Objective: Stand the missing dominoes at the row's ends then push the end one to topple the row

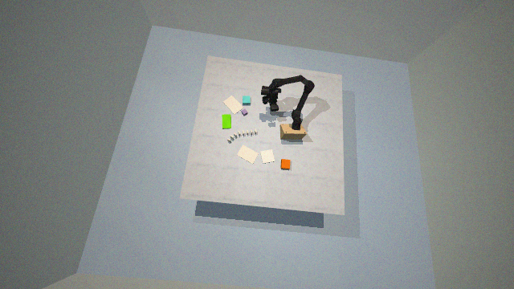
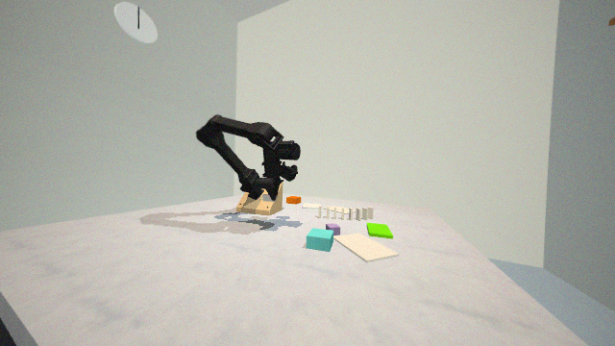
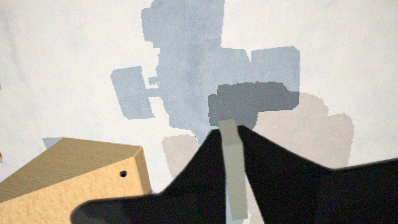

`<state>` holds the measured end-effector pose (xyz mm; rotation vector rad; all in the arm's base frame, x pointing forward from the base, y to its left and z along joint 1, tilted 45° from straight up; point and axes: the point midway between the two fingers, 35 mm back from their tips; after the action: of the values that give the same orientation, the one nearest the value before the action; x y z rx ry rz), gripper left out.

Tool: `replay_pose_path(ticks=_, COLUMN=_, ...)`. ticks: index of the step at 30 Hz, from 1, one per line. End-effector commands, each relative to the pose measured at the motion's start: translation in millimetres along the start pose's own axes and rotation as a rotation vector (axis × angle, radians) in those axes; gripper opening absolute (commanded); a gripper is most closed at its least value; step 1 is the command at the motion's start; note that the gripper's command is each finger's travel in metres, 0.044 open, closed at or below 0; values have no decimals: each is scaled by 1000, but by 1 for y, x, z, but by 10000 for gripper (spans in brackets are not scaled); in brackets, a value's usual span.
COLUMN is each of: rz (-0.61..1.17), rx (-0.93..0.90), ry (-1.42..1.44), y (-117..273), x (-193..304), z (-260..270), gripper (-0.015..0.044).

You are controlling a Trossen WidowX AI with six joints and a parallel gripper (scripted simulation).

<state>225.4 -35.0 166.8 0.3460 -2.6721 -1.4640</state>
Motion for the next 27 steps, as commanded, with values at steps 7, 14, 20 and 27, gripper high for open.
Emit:
replay_pose_path(ticks=7, rz=-28, rx=-203, ry=-8, y=-21, x=6, z=14, gripper=26)
replay_pose_path(ticks=14, rz=-90, rx=-336, ry=-22, y=-32, x=6, z=21, gripper=26)
replay_pose_path(ticks=20, rz=-169, rx=-435, ry=-30, y=-39, x=4, z=25, gripper=26)
replay_pose_path(ticks=27, rz=-286, rx=-528, ry=-36, y=-44, x=0, z=27, gripper=26)
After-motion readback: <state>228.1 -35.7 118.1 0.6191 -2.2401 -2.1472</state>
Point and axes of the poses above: the point midway between the two fingers, 35 mm back from their tips, its own y axis back along the fingers, its own z axis across the jaws, x = y × z, and after that the axes turned 11 degrees about -y, right-handed
